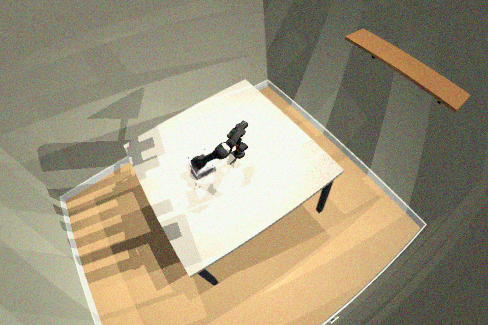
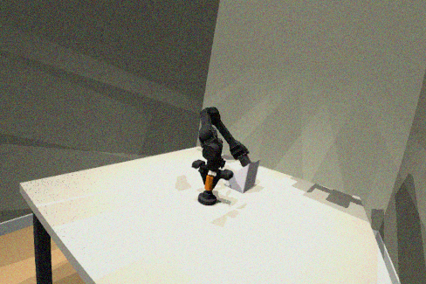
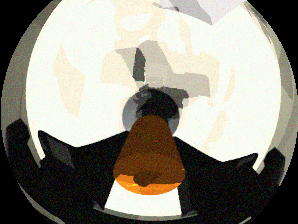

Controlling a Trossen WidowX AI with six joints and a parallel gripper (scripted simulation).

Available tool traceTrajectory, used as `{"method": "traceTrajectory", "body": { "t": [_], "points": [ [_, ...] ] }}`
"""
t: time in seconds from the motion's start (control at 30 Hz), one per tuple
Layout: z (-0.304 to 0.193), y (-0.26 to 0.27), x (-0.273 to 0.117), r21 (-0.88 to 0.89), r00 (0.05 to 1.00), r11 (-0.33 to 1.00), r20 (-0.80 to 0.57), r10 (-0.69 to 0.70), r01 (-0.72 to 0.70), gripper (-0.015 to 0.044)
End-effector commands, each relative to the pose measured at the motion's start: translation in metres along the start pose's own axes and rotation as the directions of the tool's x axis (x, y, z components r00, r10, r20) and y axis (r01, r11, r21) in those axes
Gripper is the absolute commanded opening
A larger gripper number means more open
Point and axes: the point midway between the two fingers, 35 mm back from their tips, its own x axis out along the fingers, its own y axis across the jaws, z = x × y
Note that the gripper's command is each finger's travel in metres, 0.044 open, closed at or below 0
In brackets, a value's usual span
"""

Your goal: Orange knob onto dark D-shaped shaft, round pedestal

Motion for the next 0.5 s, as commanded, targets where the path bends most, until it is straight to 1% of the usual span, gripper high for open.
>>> {"method": "traceTrajectory", "body": {
  "t": [0.0,0.47],
  "points": [
    [0.0002,-0.0007,0.0000,-0.010,1.000,1.000,-0.004,-0.001,0.001,0.0000],
    [0.0006,-0.0004,0.0017,-0.010,1.000,1.000,-0.004,-0.001,0.001,0.0000]
  ]
}}
